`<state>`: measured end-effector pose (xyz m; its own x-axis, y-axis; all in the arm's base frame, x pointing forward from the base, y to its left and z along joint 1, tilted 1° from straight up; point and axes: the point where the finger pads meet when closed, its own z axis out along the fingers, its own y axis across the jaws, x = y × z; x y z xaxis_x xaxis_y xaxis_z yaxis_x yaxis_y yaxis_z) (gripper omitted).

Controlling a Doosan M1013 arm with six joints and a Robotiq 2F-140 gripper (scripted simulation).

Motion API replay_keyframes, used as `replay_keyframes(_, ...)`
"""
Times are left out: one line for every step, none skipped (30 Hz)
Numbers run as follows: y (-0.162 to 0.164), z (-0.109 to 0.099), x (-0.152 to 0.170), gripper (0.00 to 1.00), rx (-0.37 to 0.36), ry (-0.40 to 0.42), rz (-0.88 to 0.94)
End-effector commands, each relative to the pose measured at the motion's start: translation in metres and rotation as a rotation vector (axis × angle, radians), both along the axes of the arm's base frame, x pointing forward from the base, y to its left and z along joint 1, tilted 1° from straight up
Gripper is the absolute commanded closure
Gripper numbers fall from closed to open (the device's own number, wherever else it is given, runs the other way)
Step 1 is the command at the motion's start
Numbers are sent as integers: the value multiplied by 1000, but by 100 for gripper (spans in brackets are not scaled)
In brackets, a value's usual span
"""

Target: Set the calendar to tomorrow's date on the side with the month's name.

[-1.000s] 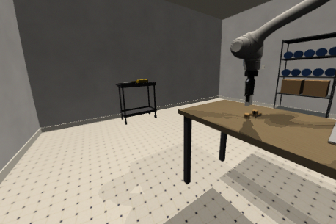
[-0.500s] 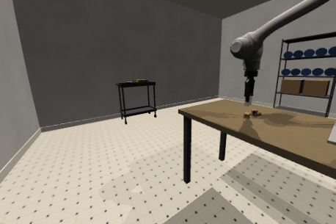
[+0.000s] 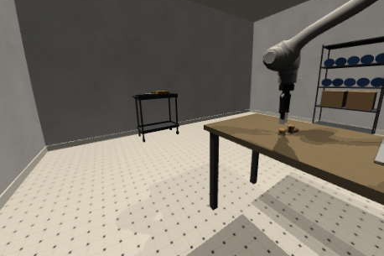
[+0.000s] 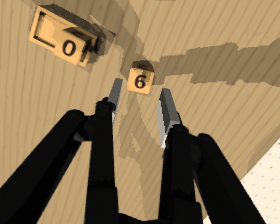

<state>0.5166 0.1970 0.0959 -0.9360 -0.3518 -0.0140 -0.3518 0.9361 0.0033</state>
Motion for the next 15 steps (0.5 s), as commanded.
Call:
replay_keyframes(0,-6,0,72,0,0,0)
replay_keyframes(0,-8,0,72,0,0,0)
replay_keyframes(0,-9,0,72,0,0,0)
replay_keyframes(0,-11,0,72,0,0,0)
replay_keyframes(0,-12,0,72,0,0,0)
replay_keyframes(0,-14,0,72,0,0,0)
replay_keyframes(0,-15,0,72,0,0,0)
replay_keyframes(0,-17,0,72,0,0,0)
replay_keyframes(0,-18,0,72,0,0,0)
replay_keyframes(0,-19,0,72,0,0,0)
replay_keyframes(0,-19,0,72,0,0,0)
replay_keyframes(0,-19,0,72,0,0,0)
replay_keyframes(0,-21,0,72,0,0,0)
replay_keyframes(0,-22,0,72,0,0,0)
replay_keyframes(0,-23,0,72,0,0,0)
